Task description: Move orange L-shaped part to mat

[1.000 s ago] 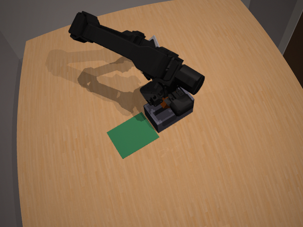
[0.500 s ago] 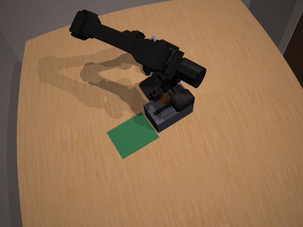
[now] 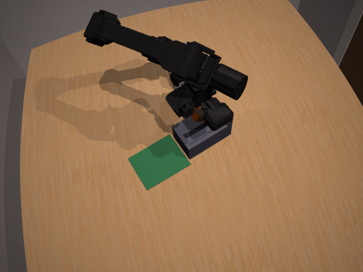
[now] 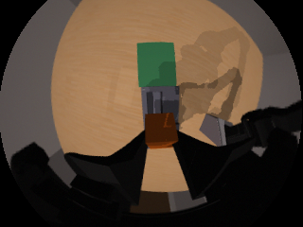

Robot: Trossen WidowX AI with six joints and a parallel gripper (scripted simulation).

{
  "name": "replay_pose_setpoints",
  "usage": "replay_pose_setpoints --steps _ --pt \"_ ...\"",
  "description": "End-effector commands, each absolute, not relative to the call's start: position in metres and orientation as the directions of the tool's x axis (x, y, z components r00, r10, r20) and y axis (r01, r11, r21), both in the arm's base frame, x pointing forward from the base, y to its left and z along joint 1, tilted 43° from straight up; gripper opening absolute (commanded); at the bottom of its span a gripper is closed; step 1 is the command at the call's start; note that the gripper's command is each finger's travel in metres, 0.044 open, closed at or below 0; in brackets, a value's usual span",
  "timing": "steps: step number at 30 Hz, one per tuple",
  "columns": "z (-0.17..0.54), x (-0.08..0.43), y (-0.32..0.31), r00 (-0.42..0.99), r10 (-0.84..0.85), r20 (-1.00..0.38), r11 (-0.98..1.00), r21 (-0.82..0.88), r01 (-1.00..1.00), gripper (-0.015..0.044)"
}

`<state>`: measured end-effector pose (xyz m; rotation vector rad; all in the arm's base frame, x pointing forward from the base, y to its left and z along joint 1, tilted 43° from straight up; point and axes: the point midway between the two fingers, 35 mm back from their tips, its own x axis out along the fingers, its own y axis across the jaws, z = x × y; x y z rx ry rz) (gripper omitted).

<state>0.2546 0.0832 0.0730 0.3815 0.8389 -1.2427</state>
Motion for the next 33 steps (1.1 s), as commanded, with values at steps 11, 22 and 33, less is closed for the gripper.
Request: replay_pose_setpoints --steps 11,22,33 --pt "0.104 0.267 0.051 0.08 -0.673 -0.736 0.306 -0.178 0.935 0.0" --pt "0.146 0.284 0.008 0.081 -0.675 -0.733 0.305 -0.177 0.936 0.0" --pt "0.185 0.297 -0.033 0.082 -0.677 -0.731 0.304 -0.176 0.936 0.0"
